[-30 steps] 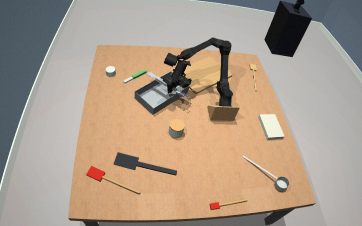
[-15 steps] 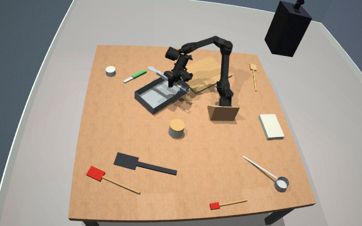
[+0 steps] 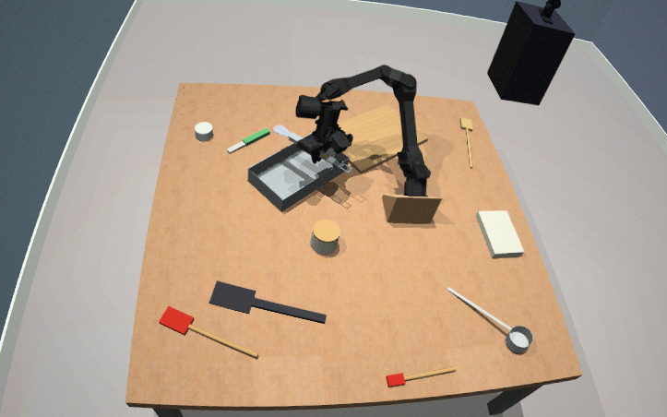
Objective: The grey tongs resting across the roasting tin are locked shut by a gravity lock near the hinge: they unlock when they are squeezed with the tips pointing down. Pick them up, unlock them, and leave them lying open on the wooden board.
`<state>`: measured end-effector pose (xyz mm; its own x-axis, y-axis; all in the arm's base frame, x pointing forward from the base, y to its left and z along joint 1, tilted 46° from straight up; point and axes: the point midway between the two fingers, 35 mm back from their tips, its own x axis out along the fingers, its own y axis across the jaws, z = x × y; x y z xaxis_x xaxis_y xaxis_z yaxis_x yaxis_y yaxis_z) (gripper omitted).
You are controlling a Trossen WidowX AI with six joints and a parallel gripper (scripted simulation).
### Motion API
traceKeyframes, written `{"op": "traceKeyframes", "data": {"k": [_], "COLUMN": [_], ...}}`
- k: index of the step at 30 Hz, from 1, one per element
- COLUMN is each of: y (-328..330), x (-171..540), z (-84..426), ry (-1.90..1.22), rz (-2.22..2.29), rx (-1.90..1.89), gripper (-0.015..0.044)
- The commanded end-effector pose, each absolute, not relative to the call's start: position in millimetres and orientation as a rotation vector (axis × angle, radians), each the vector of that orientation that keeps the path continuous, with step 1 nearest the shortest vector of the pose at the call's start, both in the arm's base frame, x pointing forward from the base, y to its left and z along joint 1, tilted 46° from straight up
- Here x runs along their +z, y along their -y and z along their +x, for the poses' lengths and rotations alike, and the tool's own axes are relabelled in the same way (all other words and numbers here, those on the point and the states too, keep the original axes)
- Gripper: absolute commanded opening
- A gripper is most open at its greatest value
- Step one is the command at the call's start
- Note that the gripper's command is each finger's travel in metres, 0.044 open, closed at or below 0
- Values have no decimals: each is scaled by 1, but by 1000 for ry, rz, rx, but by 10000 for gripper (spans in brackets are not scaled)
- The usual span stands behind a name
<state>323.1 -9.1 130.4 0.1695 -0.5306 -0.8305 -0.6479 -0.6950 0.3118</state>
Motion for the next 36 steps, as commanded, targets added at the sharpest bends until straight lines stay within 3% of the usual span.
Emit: {"op": "traceKeyframes", "data": {"k": [1, 10, 21, 36], "y": [8, 8, 10, 26], "x": [132, 136, 136, 147], "z": [324, 327, 326, 322], "ry": [-1291, -1514, -1518, -1677], "rz": [-2304, -2303, -2286, -1965], "rx": [1580, 1594, 1580, 994], "gripper": [-150, -150, -150, -150]}}
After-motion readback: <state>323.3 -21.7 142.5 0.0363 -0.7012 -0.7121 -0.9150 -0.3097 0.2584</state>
